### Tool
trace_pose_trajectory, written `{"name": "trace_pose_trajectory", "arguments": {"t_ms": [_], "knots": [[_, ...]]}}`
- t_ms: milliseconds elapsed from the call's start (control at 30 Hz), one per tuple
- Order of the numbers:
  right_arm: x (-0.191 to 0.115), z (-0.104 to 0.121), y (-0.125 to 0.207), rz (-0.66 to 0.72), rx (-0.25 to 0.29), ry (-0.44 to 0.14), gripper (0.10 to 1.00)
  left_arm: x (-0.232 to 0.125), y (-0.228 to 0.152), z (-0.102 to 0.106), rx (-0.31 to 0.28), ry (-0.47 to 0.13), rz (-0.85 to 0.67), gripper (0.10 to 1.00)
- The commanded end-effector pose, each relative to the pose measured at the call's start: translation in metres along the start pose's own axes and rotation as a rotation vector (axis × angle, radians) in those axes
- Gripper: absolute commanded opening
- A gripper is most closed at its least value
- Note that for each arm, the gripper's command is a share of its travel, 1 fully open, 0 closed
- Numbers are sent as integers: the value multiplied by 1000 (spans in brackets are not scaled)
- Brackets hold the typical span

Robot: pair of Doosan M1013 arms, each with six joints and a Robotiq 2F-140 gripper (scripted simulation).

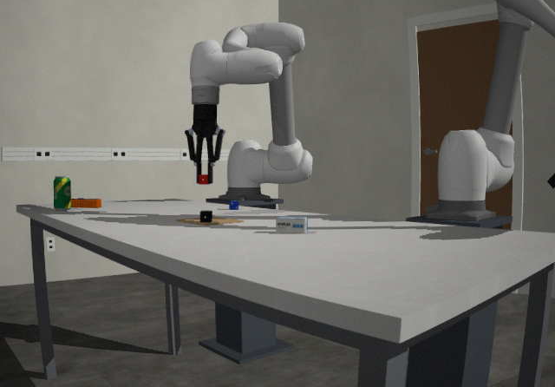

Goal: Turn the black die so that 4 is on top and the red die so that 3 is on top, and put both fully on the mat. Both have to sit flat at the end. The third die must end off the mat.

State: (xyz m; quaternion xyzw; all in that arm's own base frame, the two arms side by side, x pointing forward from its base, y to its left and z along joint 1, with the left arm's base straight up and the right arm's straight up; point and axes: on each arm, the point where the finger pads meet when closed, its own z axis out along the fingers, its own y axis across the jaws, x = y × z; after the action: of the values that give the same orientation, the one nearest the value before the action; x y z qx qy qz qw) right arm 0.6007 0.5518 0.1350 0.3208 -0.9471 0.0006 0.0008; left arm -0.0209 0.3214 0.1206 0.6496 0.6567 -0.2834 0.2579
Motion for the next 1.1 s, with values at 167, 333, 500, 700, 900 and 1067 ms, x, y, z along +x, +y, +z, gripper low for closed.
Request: {"name": "trace_pose_trajectory", "arguments": {"t_ms": [167,333,500,700,900,1067], "knots": [[-2,2,2,-156,0,-2,243,0,0,0,0,1,0,1000],[-5,7,4,-355,0,-2,243,0,0,0,0,1,0,1000],[-7,13,6,-572,0,-2,243,0,0,0,0,1,0,1000],[-7,13,6,-607,0,-2,243,0,0,0,0,1,0,1000],[-7,14,5,-604,-23,-88,243,0,0,0,0,1,0,1000],[-4,16,0,-595,-85,-312,243,0,0,0,0,1,0,1000]]}}
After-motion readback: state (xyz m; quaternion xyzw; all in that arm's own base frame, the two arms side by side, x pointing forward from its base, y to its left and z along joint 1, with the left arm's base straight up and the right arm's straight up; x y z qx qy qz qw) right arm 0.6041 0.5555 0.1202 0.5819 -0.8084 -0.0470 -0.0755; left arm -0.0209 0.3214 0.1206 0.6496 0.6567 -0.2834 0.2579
